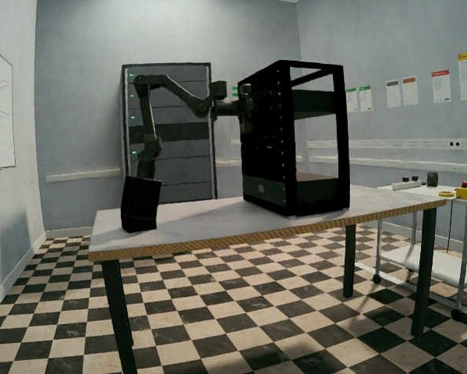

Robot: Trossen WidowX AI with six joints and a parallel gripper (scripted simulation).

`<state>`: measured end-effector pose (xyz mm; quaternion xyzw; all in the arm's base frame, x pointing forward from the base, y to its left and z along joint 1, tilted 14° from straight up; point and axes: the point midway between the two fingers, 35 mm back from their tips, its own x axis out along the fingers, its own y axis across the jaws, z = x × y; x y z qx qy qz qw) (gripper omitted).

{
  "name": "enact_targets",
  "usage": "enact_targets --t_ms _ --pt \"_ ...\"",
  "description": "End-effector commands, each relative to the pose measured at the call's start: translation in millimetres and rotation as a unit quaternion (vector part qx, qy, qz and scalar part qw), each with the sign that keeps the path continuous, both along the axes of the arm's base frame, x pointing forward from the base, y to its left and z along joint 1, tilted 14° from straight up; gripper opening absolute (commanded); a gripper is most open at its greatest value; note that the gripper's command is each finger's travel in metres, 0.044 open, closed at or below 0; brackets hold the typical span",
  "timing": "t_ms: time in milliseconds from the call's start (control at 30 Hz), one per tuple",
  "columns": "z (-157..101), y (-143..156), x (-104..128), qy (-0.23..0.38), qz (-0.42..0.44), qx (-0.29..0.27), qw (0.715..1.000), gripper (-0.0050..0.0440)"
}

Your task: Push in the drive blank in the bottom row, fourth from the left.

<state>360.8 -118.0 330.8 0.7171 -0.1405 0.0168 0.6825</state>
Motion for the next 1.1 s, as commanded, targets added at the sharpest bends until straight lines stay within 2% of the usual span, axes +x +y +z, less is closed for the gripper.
enact_targets --t_ms 0,1067 --pt "12.5 0.1 4.6 -0.012 0.0 -0.006 1.0 -0.005" --pt "13.5 -0.5 7.8 -0.012 0.0 -0.006 1.0 -0.005"
